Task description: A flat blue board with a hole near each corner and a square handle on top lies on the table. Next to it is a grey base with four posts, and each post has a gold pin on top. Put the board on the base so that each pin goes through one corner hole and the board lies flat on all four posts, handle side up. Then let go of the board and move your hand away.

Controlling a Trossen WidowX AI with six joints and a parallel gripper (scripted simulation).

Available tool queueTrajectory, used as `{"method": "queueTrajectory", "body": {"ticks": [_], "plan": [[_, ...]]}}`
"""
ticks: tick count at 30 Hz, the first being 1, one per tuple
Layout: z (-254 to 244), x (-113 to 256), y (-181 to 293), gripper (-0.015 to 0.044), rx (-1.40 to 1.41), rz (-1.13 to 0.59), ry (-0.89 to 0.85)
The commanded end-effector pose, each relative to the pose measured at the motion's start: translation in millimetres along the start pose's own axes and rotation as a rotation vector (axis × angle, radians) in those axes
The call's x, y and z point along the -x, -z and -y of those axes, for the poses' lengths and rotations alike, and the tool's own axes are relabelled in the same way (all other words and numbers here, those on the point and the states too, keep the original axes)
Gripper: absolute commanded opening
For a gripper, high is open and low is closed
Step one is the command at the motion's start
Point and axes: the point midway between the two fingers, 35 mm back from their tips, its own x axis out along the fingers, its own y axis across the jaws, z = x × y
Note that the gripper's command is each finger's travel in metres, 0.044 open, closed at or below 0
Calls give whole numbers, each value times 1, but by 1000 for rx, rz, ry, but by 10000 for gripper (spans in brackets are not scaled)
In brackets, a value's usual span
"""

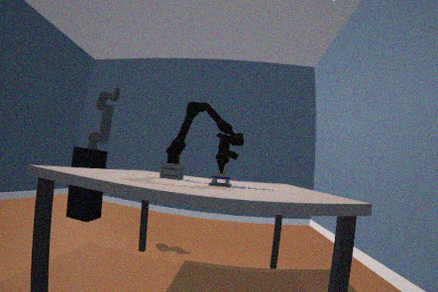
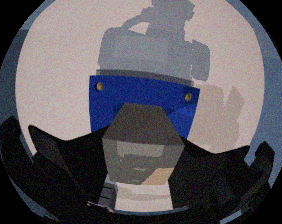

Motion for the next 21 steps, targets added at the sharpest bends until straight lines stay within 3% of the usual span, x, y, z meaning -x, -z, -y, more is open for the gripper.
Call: {"method": "queueTrajectory", "body": {"ticks": [1,15,21], "plan": [[0,0,0,79,0,1,0],[0,5,0,440,0,1,0],[0,39,0,440,0,0,-1]]}}
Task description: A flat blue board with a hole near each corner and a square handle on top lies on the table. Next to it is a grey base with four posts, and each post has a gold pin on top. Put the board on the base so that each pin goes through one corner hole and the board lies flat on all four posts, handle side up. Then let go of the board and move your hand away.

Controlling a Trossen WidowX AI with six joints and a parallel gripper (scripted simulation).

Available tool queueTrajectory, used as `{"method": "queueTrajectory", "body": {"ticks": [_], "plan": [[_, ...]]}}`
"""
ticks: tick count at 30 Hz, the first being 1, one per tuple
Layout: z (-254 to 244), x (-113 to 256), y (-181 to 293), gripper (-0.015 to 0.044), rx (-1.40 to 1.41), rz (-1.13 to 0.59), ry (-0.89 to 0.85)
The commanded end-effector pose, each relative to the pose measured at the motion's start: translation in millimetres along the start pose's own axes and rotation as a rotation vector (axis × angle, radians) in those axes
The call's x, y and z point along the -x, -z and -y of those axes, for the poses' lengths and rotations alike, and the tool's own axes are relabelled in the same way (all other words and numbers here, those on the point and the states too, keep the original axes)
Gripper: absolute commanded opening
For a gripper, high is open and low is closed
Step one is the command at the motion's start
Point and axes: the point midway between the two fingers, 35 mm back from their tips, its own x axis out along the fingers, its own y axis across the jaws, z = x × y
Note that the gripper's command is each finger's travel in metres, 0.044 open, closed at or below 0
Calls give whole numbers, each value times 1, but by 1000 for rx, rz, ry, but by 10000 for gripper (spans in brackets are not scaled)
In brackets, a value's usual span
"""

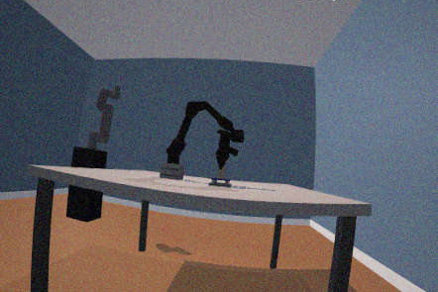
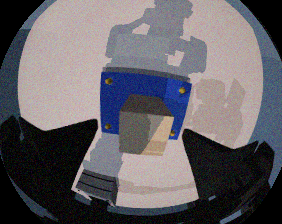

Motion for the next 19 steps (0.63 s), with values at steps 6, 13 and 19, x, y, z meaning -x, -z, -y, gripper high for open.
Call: {"method": "queueTrajectory", "body": {"ticks": [6,13,19], "plan": [[1,42,-2,440,0,21,7],[0,64,1,440,0,19,7],[0,64,1,440,0,19,7]]}}
